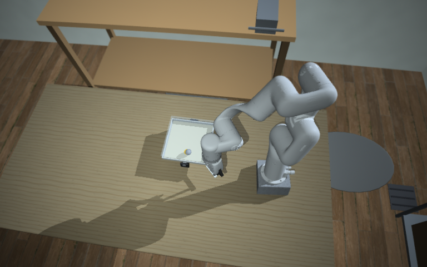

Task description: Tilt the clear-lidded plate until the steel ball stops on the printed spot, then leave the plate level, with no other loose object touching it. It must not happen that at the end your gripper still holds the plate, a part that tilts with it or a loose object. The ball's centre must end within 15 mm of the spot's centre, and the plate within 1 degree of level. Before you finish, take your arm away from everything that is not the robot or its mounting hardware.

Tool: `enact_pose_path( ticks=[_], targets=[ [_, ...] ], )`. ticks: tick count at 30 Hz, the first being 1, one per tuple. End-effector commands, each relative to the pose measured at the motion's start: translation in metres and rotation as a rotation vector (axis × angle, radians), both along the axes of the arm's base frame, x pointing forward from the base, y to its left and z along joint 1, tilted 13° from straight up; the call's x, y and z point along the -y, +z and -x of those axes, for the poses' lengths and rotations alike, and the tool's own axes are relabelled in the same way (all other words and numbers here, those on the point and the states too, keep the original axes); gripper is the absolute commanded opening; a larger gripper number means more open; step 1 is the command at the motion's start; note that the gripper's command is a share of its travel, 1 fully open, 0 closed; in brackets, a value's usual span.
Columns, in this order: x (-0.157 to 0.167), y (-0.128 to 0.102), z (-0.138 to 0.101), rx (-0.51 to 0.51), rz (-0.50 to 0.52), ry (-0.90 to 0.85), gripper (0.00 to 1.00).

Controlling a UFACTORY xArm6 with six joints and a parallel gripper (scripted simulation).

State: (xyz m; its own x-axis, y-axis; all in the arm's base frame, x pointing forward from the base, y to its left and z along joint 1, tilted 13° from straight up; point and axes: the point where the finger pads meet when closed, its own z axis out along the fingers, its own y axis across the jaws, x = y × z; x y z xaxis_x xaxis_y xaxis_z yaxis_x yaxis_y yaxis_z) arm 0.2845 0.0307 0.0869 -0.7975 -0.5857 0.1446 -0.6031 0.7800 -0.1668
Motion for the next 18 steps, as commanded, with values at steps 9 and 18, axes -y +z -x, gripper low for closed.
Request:
enact_pose_path(
  ticks=[9,18],
  targets=[
    [0.0003,0.0046,-0.0021,0.008,-0.003,0.001,0.00],
    [0.0003,0.0014,-0.0007,0.008,-0.003,0.001,0.00]
  ],
)
